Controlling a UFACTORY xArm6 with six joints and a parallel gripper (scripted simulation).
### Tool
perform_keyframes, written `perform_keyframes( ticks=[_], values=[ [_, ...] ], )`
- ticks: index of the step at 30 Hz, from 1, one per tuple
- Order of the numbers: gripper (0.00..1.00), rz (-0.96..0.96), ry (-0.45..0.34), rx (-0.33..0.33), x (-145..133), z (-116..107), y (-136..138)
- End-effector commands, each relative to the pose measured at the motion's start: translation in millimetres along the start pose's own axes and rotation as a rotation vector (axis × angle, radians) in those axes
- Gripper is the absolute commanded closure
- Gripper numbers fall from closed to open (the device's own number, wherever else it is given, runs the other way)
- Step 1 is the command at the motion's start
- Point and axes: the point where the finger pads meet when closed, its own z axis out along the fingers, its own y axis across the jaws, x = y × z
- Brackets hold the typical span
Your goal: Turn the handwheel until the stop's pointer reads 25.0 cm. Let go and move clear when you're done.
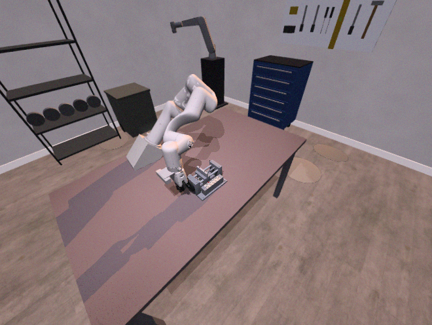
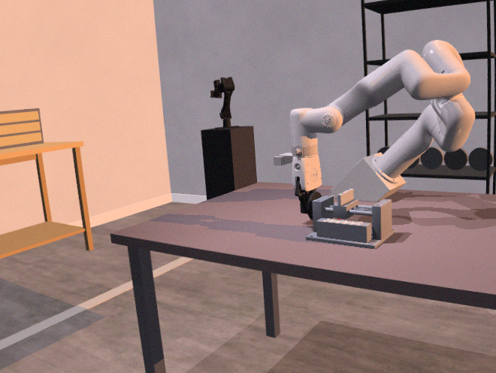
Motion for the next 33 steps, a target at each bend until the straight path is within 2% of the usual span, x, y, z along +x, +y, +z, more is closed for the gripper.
perform_keyframes(
  ticks=[1, 16, 33],
  values=[
    [0.94, -0.001, 0.001, 0.002, 0.3, 9.8, -7.3],
    [0.94, -0.001, 0.001, 0.002, 0.3, 17.5, -27.2],
    [0.94, -0.001, 0.001, 0.002, 0.3, 8.5, -47.5]
  ],
)
